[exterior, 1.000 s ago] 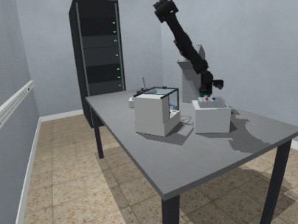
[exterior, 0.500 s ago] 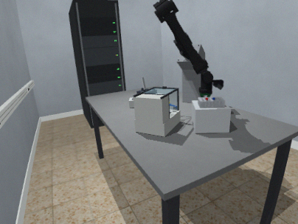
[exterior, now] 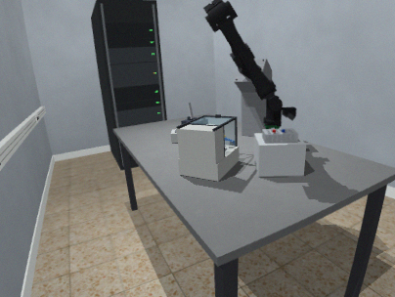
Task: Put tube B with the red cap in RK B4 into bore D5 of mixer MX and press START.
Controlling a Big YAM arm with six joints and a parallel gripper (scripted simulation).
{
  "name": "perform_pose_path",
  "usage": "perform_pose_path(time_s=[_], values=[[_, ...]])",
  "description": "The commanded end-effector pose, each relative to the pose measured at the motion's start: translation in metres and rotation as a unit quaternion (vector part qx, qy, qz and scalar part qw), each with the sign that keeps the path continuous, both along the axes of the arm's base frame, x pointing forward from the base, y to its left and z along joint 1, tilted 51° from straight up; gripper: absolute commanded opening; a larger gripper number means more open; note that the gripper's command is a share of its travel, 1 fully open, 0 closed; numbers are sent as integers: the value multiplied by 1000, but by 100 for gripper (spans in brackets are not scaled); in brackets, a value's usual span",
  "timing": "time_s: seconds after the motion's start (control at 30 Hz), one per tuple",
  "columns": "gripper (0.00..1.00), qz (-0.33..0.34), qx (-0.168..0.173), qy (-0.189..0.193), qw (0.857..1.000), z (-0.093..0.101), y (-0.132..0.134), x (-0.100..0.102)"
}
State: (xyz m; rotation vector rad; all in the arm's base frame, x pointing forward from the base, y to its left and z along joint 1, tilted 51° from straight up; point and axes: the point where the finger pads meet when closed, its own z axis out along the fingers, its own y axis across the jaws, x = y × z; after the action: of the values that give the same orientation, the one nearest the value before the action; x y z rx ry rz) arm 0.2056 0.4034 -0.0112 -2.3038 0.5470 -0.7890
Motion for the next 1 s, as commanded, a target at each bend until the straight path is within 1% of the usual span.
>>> perform_pose_path(time_s=[0.0, 0.07, 0.13, 0.97], values=[[0, -1, -8, -1, 1000, -7, -2, 7], [0, -1, -14, 1, 1000, -11, -6, 6], [0, -1, -8, -1, 1000, -9, -1, 8], [0, -1, -8, -1, 1000, -19, 5, 18]])
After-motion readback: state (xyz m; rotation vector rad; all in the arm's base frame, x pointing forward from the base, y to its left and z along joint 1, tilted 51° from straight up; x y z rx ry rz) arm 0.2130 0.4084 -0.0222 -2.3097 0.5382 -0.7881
